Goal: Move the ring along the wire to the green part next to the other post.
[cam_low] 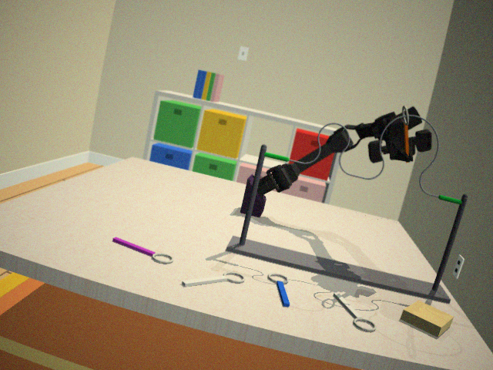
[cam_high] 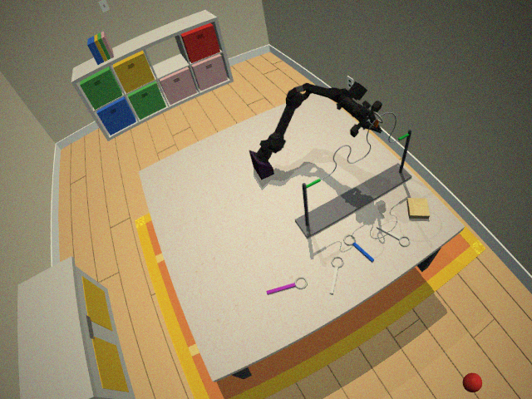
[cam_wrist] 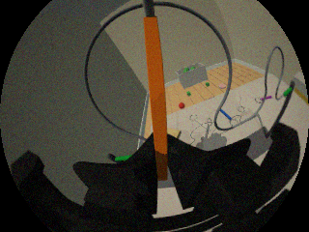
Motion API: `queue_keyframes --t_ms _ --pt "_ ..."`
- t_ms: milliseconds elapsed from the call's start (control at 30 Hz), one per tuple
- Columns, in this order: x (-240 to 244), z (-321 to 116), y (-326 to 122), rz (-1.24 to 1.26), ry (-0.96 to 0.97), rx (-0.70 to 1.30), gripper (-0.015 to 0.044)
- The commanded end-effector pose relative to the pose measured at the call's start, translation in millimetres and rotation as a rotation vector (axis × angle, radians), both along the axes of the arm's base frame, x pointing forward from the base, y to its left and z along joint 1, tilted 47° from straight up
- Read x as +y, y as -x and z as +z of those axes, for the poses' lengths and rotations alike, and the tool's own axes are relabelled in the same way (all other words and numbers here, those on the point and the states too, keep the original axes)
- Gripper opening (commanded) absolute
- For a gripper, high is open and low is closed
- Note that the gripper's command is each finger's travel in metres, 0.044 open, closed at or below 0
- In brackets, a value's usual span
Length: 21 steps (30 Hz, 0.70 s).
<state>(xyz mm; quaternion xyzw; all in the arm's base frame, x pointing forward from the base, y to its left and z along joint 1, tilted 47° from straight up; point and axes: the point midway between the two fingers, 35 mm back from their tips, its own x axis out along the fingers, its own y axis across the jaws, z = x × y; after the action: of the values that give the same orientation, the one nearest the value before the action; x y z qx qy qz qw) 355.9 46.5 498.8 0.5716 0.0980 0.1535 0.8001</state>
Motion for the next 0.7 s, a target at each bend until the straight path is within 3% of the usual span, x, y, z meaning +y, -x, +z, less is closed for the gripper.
queue_keyframes --t_ms 0,667 --pt "1.0 0.6 0.8 0.005 -0.043 -0.002 -0.015" --pt "2.6 8.0 1.1 0.015 -0.292 -0.021 -0.015"
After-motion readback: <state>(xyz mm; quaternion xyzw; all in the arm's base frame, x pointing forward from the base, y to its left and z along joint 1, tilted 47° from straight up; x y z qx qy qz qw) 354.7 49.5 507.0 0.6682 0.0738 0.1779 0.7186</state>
